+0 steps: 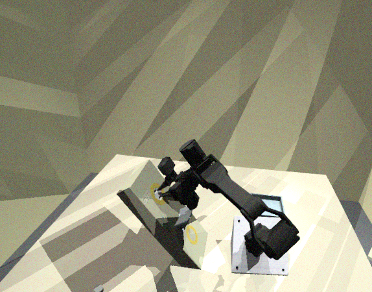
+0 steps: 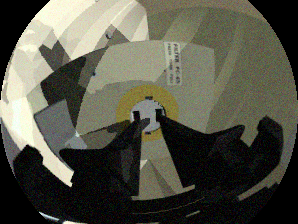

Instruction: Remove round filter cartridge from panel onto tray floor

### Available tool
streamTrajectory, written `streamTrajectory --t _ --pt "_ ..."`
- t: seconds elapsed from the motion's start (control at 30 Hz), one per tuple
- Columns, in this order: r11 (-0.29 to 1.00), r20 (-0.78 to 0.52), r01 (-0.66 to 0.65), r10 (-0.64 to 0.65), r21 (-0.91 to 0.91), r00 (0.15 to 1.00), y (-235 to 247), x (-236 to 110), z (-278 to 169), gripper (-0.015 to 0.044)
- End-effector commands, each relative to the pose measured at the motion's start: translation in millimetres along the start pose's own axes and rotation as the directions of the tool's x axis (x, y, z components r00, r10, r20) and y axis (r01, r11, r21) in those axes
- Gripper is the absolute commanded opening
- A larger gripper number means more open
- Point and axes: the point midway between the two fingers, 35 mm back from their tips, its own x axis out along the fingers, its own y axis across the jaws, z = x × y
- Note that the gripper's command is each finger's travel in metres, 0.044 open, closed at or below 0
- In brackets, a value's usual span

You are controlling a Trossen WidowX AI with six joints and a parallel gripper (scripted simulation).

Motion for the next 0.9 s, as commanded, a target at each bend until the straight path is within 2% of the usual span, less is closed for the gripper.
streamTrajectory --t 0.0,0.87 --pt "1.000 -0.004 0.000 0.000 0.006 1.000 1.7 3.8 -0.9 0.0108" --pt "1.000 -0.004 0.000 0.000 0.006 1.000 0.8 5.7 -1.4 0.0108"
